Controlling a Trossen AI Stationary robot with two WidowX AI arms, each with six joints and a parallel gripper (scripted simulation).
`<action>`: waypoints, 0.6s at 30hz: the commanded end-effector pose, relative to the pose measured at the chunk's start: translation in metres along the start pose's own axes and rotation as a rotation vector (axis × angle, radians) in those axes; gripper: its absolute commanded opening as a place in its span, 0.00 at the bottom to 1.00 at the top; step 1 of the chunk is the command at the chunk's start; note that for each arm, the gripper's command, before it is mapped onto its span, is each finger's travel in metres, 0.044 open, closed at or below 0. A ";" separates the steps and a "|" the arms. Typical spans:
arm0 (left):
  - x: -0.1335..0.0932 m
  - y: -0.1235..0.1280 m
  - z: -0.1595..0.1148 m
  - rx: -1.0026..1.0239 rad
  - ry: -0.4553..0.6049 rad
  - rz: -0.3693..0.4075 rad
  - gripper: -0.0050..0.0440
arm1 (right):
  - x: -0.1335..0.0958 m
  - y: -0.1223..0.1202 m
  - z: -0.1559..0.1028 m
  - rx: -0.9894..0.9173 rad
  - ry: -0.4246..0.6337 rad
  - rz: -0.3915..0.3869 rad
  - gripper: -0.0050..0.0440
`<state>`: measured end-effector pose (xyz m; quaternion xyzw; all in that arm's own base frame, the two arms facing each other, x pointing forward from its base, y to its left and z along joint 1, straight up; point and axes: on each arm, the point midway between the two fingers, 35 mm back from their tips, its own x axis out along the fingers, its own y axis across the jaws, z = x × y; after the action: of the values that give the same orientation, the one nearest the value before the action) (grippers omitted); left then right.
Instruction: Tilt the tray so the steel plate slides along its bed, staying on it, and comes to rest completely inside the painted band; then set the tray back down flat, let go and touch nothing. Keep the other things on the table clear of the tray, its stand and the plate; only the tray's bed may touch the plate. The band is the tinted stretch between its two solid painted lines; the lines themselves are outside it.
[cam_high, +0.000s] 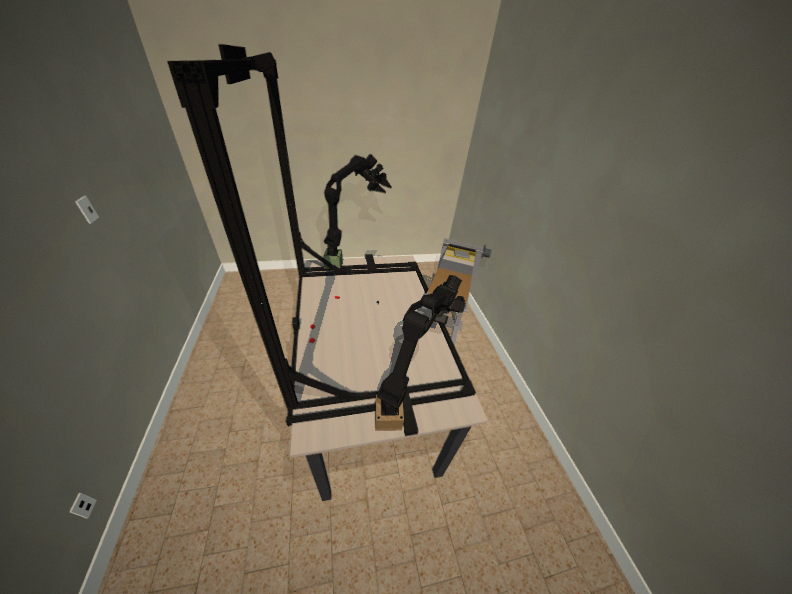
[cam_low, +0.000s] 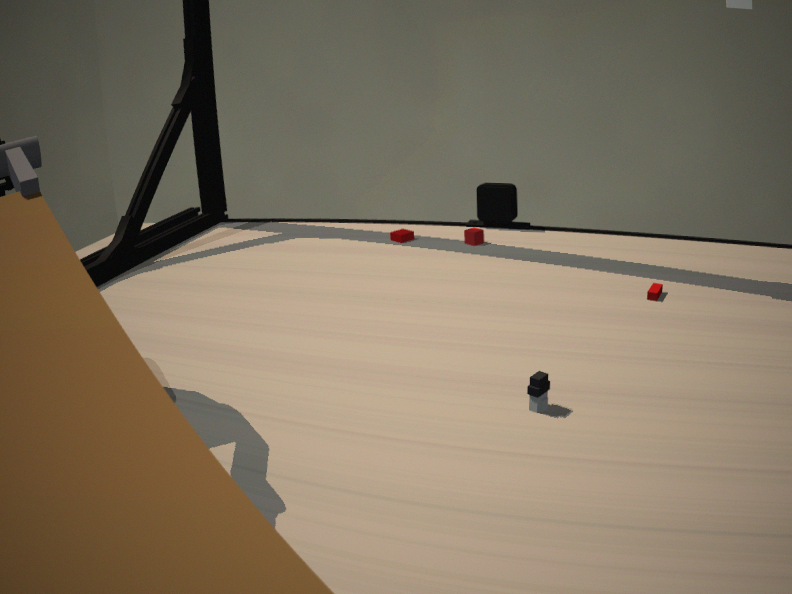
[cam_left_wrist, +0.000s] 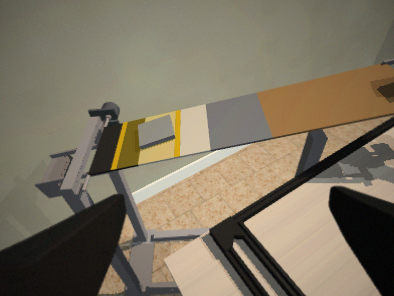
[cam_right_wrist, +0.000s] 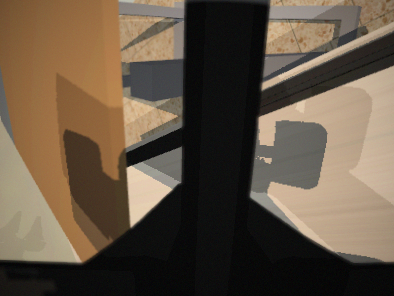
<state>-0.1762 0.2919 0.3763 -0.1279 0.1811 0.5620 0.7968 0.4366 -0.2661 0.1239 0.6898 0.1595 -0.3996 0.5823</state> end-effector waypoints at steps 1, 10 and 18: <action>0.000 0.000 0.000 0.001 0.000 -0.001 1.00 | -0.013 0.018 0.001 0.000 -0.003 0.054 0.10; 0.000 0.000 0.000 0.001 0.000 -0.001 1.00 | -0.016 0.022 0.001 0.000 -0.003 0.058 0.10; 0.000 0.000 0.000 0.001 0.000 -0.001 1.00 | -0.016 0.022 0.001 0.000 -0.003 0.065 0.10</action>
<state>-0.1757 0.2922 0.3765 -0.1274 0.1814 0.5615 0.7973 0.4376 -0.2665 0.1294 0.6907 0.1561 -0.3968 0.5841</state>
